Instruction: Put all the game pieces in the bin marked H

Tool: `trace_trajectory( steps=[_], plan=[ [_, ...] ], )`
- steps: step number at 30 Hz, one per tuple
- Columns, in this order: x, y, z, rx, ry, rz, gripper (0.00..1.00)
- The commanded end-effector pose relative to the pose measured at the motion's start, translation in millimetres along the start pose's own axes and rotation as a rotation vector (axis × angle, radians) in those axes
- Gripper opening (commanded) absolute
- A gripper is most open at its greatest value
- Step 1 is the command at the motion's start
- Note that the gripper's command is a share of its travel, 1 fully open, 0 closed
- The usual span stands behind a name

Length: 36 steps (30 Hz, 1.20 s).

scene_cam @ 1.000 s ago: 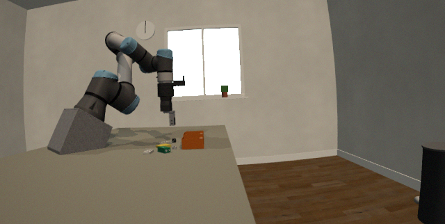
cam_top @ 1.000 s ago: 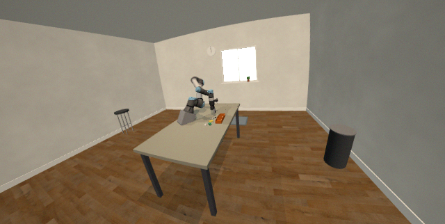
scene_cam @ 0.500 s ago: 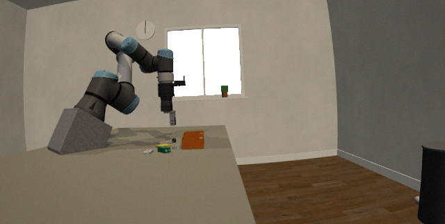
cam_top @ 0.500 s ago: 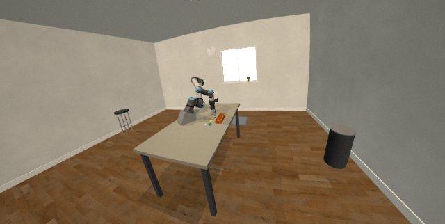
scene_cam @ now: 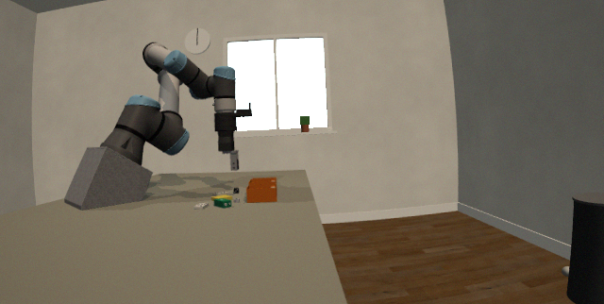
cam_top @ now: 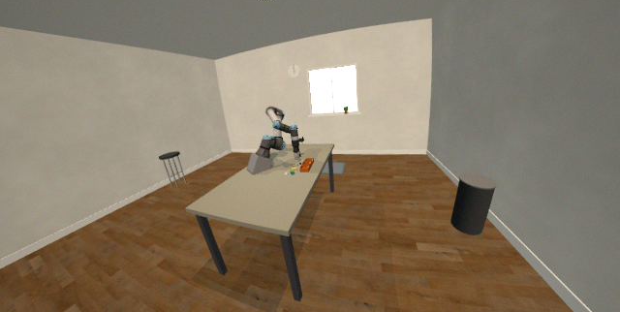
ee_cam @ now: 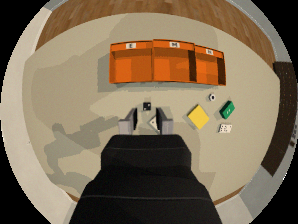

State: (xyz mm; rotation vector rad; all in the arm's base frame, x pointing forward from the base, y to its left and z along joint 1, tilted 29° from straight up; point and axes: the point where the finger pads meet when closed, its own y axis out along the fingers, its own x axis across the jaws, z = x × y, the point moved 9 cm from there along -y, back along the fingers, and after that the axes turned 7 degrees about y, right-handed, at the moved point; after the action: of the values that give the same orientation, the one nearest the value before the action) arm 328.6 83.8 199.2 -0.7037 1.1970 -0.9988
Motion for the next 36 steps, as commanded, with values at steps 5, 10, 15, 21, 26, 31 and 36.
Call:
trace_trajectory(
  steps=[5,10,15,21,26,31,36],
  plan=[
    [-0.1,3.7,0.2,0.001,0.000,0.000,0.64],
    [-0.1,19.8,0.1,0.001,0.000,0.000,0.64],
    [0.0,35.8,0.8,0.001,0.000,0.000,0.64],
    [0.2,59.8,1.7,0.001,0.000,0.000,0.64],
    [0.4,63.7,2.8,0.001,0.000,0.000,0.64],
    [0.3,65.1,2.7,0.001,0.000,0.000,0.64],
    [0.1,71.8,1.8,0.001,0.000,0.000,0.64]
  ],
)
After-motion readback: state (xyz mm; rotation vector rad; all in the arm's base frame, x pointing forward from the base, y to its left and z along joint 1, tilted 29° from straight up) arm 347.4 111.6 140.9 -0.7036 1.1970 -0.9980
